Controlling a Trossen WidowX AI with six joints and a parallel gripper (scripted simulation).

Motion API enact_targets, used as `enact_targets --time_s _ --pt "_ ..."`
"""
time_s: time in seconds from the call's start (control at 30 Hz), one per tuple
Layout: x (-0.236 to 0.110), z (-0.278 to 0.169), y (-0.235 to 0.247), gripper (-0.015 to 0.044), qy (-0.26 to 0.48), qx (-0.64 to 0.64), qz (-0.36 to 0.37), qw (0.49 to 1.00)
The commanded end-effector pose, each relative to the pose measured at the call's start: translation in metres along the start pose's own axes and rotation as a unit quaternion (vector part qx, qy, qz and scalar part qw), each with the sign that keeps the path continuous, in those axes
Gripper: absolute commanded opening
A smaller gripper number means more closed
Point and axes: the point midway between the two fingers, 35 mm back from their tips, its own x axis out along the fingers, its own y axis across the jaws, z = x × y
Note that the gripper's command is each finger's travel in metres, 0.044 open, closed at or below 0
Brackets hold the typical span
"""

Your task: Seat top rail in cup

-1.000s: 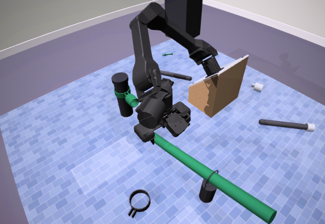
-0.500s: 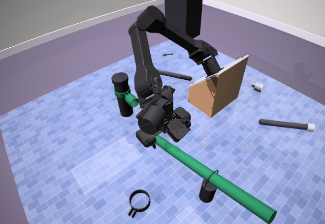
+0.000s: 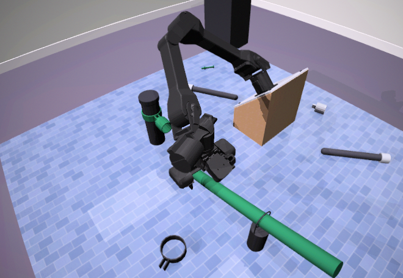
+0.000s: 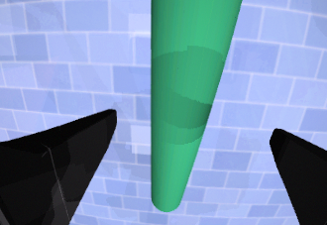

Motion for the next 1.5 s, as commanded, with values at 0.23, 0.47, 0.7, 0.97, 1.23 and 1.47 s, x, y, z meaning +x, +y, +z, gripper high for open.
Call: enact_targets --time_s 0.23,0.47,0.7,0.97,1.23,1.47 --pt "0.021 0.000 0.005 0.0440 0.005 -0.007 0.004 1.000" --pt "0.032 -0.001 0.005 0.0440 0.005 -0.007 0.004 1.000" --pt "0.039 -0.001 0.006 0.0440 0.006 -0.007 0.004 1.000" --pt "0.039 -0.001 0.006 0.0230 0.006 -0.007 0.004 1.000" --pt "0.039 -0.001 0.006 0.0138 0.006 -0.007 0.004 1.000" --pt "0.034 -0.001 0.006 0.0012 0.006 -0.007 0.004 1.000"
